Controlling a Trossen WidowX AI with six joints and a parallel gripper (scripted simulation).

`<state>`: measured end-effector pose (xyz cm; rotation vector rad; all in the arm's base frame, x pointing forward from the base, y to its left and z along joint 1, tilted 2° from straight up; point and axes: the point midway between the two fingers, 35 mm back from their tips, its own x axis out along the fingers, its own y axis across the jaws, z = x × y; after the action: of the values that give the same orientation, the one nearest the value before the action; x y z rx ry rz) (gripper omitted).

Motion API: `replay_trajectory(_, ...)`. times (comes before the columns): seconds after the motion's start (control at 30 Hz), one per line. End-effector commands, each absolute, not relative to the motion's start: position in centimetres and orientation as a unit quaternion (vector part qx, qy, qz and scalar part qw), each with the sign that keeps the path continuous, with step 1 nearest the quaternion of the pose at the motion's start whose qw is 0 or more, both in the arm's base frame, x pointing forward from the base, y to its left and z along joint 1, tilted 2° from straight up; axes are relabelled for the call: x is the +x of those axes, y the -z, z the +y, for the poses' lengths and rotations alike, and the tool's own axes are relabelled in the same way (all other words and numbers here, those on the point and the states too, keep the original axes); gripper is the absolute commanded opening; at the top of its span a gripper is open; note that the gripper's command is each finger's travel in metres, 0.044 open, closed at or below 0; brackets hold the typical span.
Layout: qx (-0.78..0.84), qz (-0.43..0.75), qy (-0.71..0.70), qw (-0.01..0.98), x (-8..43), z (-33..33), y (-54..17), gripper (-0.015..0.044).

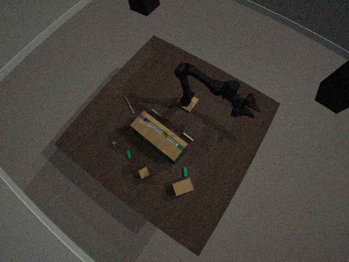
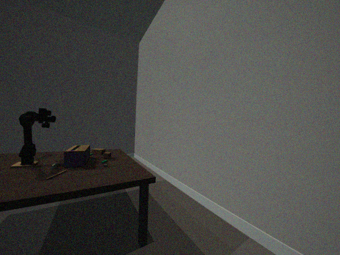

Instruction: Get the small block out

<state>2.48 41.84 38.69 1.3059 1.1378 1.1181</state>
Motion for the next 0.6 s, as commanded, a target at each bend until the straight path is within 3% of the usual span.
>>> replay_trajectory(0.0,0.543,0.465,-0.401,0.573,9.2,40.9,-36.7,0.04)
replay_trajectory(0.27,0.528,0.471,-0.242,0.665,20.6,36.3,-31.1,0.04)
replay_trajectory(0.57,0.523,0.493,-0.02,0.695,30.0,25.3,-25.1,0.04)
